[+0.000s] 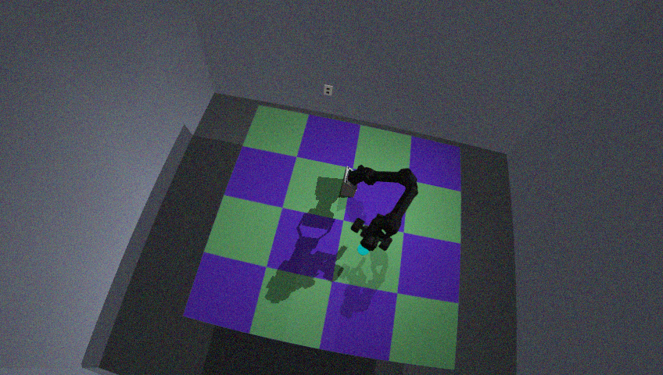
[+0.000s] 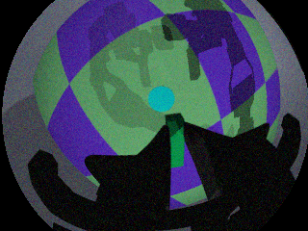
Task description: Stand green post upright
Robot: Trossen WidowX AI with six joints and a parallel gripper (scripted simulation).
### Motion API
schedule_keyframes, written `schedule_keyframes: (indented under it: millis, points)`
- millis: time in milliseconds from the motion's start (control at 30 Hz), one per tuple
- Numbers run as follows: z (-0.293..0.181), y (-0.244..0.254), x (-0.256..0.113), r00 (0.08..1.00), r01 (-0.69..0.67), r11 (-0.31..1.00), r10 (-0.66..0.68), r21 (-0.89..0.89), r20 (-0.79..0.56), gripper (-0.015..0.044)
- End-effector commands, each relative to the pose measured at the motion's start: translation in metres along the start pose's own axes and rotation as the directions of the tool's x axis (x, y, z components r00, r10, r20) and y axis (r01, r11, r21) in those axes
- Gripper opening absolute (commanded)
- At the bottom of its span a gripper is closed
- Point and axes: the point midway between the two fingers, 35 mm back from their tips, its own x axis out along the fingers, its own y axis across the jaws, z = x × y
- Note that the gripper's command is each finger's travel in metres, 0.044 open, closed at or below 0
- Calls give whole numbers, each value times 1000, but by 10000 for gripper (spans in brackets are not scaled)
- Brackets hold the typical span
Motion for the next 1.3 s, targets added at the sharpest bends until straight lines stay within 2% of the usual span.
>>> schedule_keyframes:
  millis: [0,1267]
  points:
    - [-1,1,1,1000,21,1000,-21,-8,20,23]
    - [1,-11,25,963,214,975,-202,-52,180,23]
